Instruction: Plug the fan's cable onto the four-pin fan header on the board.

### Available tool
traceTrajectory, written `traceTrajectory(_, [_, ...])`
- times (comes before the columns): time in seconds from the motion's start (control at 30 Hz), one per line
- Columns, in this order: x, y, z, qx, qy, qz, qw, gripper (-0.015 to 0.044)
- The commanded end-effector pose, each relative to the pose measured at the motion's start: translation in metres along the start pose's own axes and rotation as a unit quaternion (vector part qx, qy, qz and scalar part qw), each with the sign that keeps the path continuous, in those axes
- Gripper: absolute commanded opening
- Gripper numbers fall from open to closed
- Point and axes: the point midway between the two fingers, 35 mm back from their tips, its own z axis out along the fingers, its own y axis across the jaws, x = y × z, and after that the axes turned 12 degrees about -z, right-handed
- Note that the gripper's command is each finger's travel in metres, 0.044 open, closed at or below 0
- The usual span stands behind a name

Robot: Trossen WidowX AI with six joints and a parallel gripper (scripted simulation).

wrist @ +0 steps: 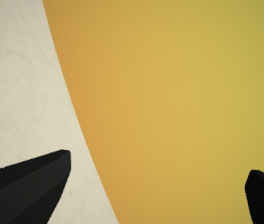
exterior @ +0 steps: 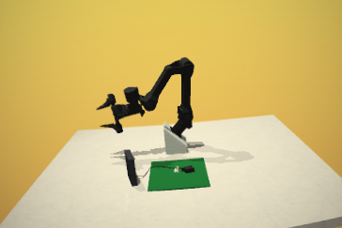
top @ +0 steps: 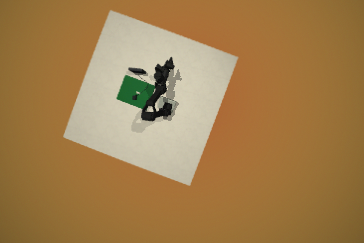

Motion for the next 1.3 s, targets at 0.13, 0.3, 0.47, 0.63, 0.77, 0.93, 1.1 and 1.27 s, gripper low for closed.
traceTrajectory(0.13, [-0.001, 0.001, 0.000, -0.002, -0.001, 0.001, 1.000, 0.0414])
traceTrajectory(0.3, [-0.034, 0.023, -0.001, -0.080, -0.026, 0.045, 0.995, 0.0282])
traceTrajectory(0.47, [-0.083, 0.078, -0.020, -0.238, -0.029, 0.098, 0.966, 0.0210])
traceTrajectory(0.63, [-0.116, 0.126, -0.058, -0.374, 0.018, 0.145, 0.916, 0.0210])
traceTrajectory(0.77, [-0.131, 0.151, -0.087, -0.442, 0.065, 0.168, 0.879, 0.0210])
traceTrajectory(0.93, [-0.152, 0.174, -0.127, -0.506, 0.134, 0.195, 0.829, 0.0210])
traceTrajectory(1.1, [-0.172, 0.189, -0.171, -0.547, 0.212, 0.220, 0.779, 0.0210])
traceTrajectory(1.27, [-0.190, 0.200, -0.220, -0.573, 0.297, 0.241, 0.725, 0.0210])
